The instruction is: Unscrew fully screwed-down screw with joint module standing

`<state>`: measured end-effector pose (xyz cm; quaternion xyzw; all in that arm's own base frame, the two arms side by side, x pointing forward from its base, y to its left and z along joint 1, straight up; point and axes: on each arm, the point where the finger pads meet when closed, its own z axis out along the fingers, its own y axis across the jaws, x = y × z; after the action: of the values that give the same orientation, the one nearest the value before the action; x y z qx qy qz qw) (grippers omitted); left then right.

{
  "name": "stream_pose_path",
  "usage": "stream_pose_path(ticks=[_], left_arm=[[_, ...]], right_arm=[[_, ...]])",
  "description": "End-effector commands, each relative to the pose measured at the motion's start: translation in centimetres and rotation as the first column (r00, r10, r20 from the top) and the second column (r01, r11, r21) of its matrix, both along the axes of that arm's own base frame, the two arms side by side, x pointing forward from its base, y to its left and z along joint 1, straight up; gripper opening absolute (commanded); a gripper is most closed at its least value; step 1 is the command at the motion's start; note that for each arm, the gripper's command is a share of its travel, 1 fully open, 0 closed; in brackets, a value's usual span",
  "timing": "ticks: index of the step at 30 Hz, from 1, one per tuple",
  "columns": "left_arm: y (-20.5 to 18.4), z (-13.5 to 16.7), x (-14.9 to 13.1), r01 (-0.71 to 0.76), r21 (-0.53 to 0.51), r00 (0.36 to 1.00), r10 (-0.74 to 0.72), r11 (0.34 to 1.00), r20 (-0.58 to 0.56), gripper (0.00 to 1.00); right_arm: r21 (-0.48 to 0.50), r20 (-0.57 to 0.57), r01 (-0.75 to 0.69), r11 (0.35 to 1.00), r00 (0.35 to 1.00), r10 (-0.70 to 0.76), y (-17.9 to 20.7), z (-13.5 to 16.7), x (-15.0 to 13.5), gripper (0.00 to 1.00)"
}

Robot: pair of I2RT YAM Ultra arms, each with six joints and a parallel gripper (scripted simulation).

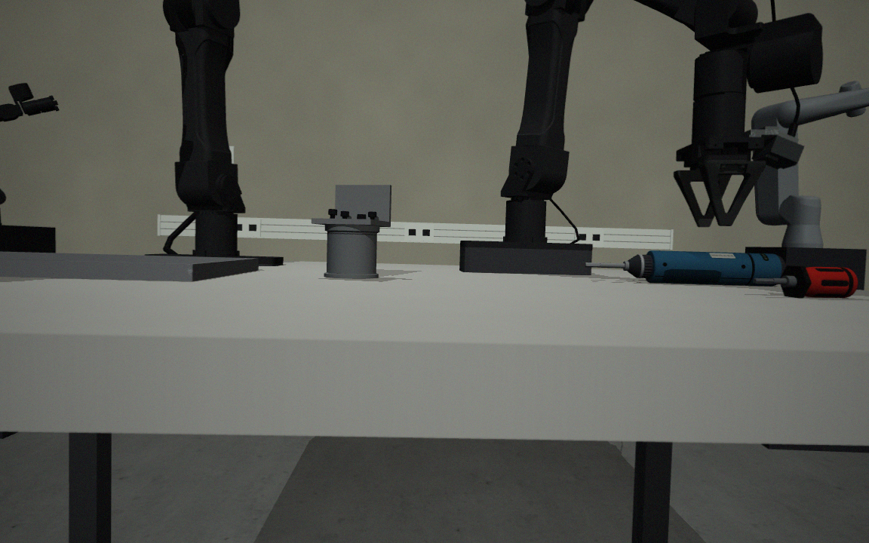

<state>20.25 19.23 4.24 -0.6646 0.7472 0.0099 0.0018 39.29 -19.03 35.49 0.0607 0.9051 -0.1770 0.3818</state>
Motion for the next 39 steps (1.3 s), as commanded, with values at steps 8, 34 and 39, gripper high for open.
stream_pose_path(ticks=[8,34,39], left_arm=[[-0.84,0.43,-0.07,-0.04,-0.024,0.999,0.041,0.999,0.02,0.65],[-0.94,0.37,-0.2,-0.042,-0.024,0.999,0.042,0.999,0.015,0.65],[-0.94,0.37,-0.2,-0.042,-0.024,0.999,0.042,0.999,0.015,0.65]], right_arm=[[-0.005,0.011,0.0,1.0,1.0,0.0,0.0,0.4,0.0,1.0],[-0.004,0.009,0.0,1.0,1.0,0.0,0.01,0.35,-0.03,0.93],[-0.004,0.009,0.0,1.0,1.0,0.0,0.01,0.35,-0.03,0.86]])
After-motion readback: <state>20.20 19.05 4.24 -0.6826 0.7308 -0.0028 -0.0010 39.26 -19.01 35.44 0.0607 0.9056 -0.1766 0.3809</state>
